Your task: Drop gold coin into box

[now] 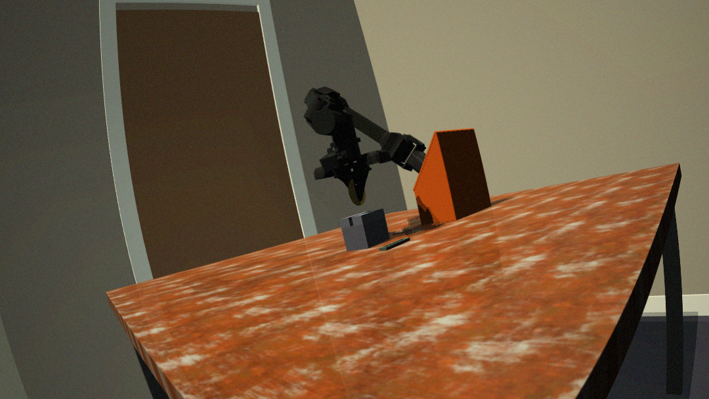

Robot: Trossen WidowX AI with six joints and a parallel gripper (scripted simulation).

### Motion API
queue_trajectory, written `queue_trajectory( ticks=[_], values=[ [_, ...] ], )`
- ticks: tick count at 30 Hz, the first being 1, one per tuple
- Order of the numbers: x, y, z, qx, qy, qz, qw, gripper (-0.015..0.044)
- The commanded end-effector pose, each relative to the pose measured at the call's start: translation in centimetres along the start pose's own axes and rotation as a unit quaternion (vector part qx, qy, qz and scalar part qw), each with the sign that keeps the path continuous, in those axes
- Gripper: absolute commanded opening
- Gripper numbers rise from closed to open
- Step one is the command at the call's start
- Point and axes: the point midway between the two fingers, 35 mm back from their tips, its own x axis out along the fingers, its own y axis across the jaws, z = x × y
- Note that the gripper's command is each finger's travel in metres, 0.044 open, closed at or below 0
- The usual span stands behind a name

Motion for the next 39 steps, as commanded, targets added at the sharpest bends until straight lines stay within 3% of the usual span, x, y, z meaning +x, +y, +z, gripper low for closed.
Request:
queue_trajectory(
  ticks=[1, 39],
  values=[
    [-0.1, -0.2, -0.2, -0.003, 0.000, 0.000, 1.000, 0.0000],
    [1.6, -0.2, -0.2, -0.005, 0.000, 0.000, 1.000, 0.0000]
  ],
)
